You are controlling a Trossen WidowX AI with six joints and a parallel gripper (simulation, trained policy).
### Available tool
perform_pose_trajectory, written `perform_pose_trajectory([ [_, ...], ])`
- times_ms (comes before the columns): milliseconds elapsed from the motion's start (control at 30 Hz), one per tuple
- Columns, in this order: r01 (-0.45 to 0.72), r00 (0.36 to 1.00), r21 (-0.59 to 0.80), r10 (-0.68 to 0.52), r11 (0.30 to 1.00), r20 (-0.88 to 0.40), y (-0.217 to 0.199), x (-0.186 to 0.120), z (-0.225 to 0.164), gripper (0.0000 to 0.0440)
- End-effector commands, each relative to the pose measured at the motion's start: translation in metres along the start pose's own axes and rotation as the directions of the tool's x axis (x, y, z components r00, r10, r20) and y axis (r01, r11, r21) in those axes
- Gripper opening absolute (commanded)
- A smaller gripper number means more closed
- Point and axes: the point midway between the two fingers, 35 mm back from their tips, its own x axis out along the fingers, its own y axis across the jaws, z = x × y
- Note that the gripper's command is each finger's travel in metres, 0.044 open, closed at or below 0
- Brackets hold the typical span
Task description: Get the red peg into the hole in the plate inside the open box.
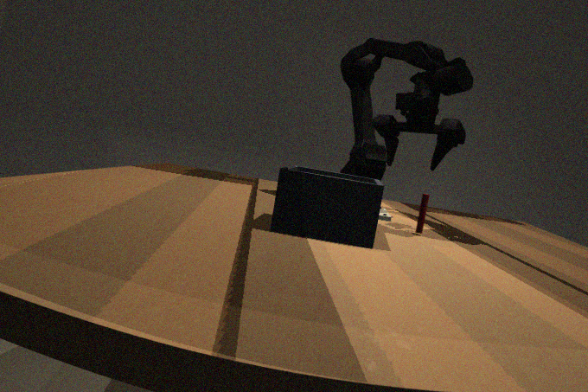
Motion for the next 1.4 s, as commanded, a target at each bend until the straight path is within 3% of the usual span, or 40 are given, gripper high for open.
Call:
perform_pose_trajectory([
  [0,0.047,0.996,0.082,-0.040,0.996,-0.083,-0.001,0.016,-0.023,0.0440],
  [567,0.037,0.984,0.329,0.024,0.944,-0.179,0.012,0.083,-0.068,0.0432],
  [667,0.043,0.981,0.362,0.030,0.931,-0.194,0.011,0.090,-0.073,0.0378],
  [1133,0.085,0.950,0.412,0.050,0.907,-0.307,0.009,0.091,-0.080,0.0013],
  [1367,0.038,0.963,0.397,0.072,0.917,-0.259,0.011,0.080,-0.063,0.0000],
])
